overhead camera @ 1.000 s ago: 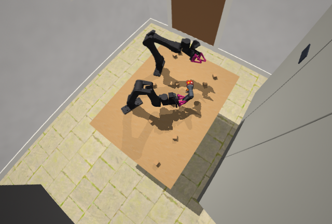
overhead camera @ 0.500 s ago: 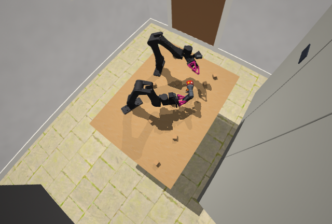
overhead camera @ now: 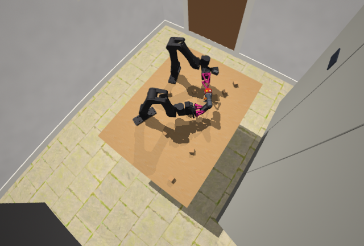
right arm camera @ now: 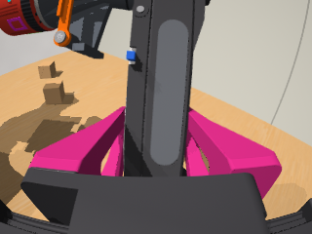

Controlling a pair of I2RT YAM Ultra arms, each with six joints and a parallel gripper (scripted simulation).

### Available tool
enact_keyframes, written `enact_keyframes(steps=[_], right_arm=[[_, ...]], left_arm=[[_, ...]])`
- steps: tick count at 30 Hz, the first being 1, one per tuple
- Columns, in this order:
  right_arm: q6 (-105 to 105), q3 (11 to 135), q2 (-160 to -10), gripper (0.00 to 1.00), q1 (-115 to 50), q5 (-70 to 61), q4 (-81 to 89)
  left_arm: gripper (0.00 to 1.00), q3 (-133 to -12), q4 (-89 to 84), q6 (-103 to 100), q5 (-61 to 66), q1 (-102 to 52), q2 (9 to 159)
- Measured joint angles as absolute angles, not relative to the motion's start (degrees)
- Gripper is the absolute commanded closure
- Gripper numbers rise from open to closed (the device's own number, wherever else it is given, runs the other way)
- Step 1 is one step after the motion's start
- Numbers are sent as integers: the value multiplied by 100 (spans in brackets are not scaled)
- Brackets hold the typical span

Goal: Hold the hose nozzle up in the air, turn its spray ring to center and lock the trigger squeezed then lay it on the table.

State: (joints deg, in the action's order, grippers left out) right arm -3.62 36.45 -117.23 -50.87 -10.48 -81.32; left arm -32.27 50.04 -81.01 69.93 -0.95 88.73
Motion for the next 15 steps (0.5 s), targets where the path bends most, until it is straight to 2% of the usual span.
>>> enact_keyframes(steps=[15], right_arm=[[-362, 3645, -11723, 64, -5087, -1048, -8132]], left_arm=[[13, -3072, 6261, -8882, 6993, -106, 9231]])
